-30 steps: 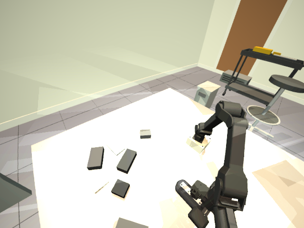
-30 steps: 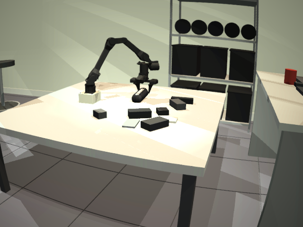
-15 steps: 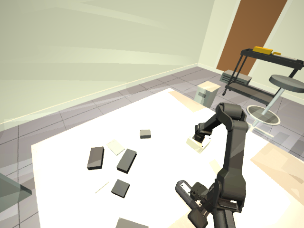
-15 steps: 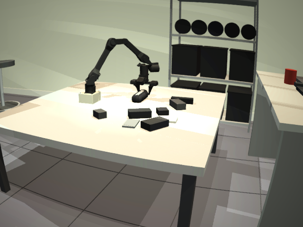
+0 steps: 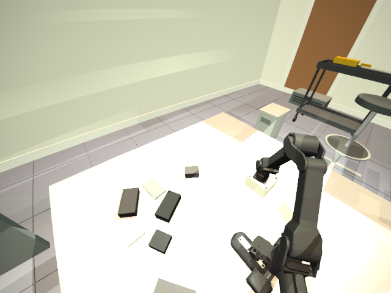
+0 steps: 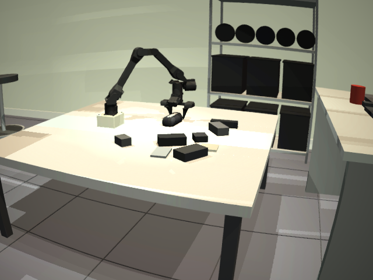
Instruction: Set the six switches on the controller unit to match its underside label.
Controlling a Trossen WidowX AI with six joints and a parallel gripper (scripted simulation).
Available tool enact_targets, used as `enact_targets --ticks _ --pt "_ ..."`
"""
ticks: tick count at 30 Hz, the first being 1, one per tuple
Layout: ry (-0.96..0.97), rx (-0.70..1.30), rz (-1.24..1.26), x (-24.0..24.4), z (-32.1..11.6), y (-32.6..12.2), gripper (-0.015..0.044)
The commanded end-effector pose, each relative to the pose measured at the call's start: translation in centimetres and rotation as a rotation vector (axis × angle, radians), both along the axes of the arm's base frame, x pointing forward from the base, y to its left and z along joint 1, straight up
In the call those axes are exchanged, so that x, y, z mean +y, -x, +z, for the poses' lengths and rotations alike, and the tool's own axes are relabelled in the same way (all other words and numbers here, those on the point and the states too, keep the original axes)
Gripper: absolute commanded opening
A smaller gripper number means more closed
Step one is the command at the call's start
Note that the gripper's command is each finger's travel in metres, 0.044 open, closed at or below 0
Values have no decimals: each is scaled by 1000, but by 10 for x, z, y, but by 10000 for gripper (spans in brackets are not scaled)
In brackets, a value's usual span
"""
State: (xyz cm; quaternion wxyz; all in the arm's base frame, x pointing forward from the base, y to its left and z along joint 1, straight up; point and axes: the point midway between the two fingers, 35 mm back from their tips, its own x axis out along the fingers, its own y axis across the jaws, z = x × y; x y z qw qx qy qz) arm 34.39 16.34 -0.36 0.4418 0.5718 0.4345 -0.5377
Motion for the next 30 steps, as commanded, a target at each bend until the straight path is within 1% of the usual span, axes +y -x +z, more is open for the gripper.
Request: enact_targets --ticks 1,5,9,18,23,30 --pt "9 8 -6 -2 -4 1 338" --pt "4 4 -3 -1 -1 1 338" --pt "1 1 0 0 -1 0 440" --pt "1 1 0 -3 1 1 440" --pt "5 1 0 -57 36 15 440" --pt "5 1 0 -59 38 16 440"
